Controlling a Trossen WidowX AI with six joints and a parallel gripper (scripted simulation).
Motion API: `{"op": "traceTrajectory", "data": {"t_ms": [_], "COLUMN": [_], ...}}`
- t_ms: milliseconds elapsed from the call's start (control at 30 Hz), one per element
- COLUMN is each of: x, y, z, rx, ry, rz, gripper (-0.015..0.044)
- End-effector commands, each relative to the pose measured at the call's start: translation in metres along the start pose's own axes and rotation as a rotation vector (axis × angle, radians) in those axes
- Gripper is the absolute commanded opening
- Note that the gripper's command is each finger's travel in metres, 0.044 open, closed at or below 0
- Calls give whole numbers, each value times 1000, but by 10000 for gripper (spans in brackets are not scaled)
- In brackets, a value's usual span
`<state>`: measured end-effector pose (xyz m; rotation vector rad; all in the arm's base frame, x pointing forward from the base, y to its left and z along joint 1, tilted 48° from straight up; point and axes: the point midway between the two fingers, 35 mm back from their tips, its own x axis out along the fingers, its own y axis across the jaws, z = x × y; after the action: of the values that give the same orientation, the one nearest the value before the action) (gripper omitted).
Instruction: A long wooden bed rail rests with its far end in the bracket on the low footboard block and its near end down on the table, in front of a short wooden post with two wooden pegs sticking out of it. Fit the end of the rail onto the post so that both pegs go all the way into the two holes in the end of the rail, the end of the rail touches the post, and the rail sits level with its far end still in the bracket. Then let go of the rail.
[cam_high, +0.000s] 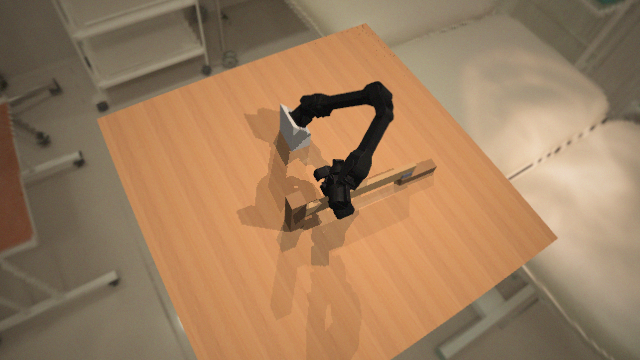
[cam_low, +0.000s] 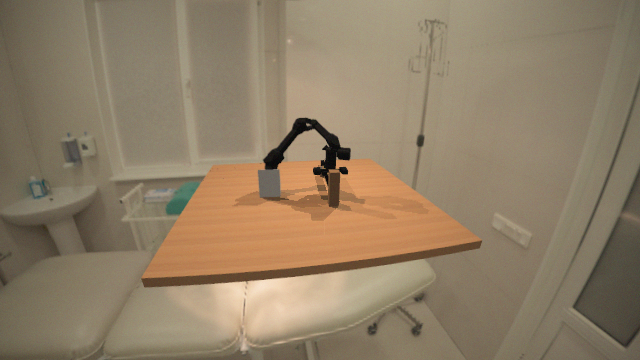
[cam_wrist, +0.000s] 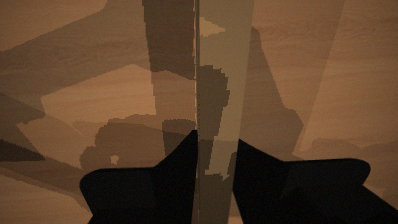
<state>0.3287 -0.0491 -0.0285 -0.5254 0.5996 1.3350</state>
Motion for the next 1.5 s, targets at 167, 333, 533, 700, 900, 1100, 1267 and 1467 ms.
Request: {"op": "traceTrajectory", "data": {"t_ms": [167,333,533,700,900,1100,1267,1467], "x": [0,0,-1,-2,-3,-4,-4,-5], "y": [-1,0,0,0,0,0,0,0], "z": [-4,-6,-7,-7,-7,-7,-7,-7], "rx": [1,1,1,1,1,1,1,1], "ry": [2,2,2,2,2,2,2,2], "rz": [-5,-5,-5,-5,-5,-5,-5,-5], "gripper": [0,0,0,0,0,0,0,0]}}
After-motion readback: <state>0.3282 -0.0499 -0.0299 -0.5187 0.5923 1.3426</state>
